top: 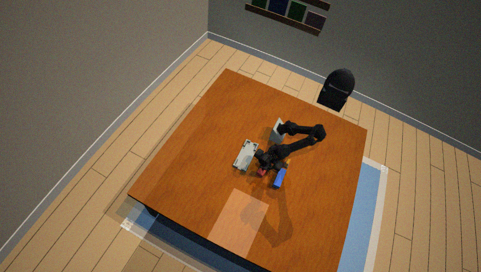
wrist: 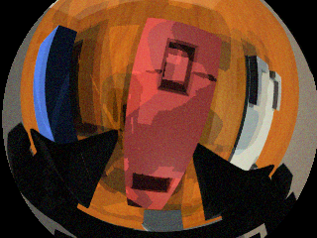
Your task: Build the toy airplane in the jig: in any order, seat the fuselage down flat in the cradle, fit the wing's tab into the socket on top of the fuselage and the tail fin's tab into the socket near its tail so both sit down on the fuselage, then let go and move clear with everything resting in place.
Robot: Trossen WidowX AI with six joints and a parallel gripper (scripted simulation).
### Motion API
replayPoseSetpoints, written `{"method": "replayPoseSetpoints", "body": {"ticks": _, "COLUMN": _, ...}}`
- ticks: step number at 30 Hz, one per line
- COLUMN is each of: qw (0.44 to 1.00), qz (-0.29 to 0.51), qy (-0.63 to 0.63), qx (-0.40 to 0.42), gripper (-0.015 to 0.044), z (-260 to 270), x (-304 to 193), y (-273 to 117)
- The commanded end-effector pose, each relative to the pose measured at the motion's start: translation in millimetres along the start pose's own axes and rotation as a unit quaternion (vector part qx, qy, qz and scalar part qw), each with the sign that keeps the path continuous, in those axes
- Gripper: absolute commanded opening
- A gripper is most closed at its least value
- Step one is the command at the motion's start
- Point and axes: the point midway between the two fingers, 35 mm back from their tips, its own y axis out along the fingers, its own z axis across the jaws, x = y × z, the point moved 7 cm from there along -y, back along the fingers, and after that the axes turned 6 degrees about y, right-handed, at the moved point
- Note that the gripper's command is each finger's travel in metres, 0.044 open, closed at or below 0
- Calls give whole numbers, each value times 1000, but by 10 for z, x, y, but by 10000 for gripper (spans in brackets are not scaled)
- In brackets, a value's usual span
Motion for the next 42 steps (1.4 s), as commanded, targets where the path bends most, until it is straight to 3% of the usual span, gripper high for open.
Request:
{"method": "replayPoseSetpoints", "body": {"ticks": 1, "qw": 1000, "qz": 2, "qy": 4, "qx": 2, "gripper": 282, "z": -7, "x": -2, "y": 17}}
{"method": "replayPoseSetpoints", "body": {"ticks": 4, "qw": 1000, "qz": 2, "qy": 4, "qx": 2, "gripper": 204, "z": -7, "x": -2, "y": 17}}
{"method": "replayPoseSetpoints", "body": {"ticks": 11, "qw": 1000, "qz": 2, "qy": 4, "qx": 2, "gripper": 157, "z": -7, "x": -2, "y": 17}}
{"method": "replayPoseSetpoints", "body": {"ticks": 17, "qw": 1000, "qz": -13, "qy": 26, "qx": 9, "gripper": 0, "z": -36, "x": 51, "y": -62}}
{"method": "replayPoseSetpoints", "body": {"ticks": 42, "qw": 1000, "qz": -10, "qy": 19, "qx": -1, "gripper": 0, "z": -52, "x": 108, "y": -743}}
